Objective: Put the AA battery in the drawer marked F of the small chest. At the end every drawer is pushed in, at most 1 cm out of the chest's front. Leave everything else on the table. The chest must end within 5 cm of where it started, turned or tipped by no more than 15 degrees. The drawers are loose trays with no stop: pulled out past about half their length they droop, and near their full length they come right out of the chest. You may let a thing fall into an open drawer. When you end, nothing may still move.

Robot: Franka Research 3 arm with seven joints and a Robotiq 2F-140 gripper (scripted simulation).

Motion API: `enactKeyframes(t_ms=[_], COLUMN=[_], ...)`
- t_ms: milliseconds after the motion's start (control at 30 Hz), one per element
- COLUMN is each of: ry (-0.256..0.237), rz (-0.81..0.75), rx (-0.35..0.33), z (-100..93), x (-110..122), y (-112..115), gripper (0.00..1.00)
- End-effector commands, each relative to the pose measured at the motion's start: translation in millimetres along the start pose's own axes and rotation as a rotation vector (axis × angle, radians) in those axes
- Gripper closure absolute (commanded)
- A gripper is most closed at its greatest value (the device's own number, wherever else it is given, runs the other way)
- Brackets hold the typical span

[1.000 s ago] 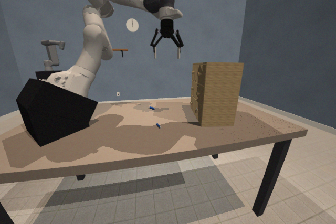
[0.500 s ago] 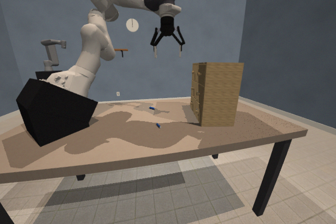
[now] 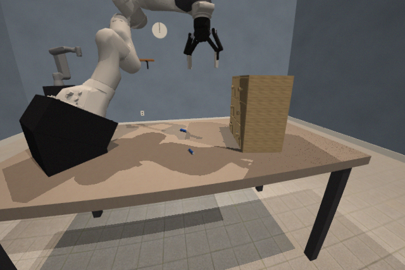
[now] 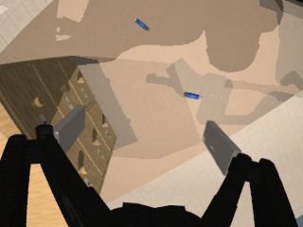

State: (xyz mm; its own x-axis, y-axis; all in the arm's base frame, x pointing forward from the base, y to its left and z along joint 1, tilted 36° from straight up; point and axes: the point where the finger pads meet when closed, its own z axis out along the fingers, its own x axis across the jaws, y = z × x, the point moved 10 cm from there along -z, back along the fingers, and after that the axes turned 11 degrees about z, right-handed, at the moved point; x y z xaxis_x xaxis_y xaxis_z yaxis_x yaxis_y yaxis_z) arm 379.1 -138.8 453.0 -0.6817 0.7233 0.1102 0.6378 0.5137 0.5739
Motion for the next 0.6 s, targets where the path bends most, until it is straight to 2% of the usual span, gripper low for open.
enactKeyframes(t_ms=[0, 167, 200, 400, 433, 567], ry=[0.007, 0.007, 0.007, 0.007, 0.007, 0.007], rz=[0.237, 0.237, 0.358, 0.358, 0.472, 0.472], rx=[0.005, 0.005, 0.005, 0.005, 0.005, 0.005], z=[-0.7, -0.7, -2.1, -2.1, -3.4, -3.4], x=[-3, -3, -8, -8, -13, -13], y=[-2, -2, -7, -7, -12, -12], gripper=[0.00, 0.00, 0.00, 0.00, 0.00, 0.00])
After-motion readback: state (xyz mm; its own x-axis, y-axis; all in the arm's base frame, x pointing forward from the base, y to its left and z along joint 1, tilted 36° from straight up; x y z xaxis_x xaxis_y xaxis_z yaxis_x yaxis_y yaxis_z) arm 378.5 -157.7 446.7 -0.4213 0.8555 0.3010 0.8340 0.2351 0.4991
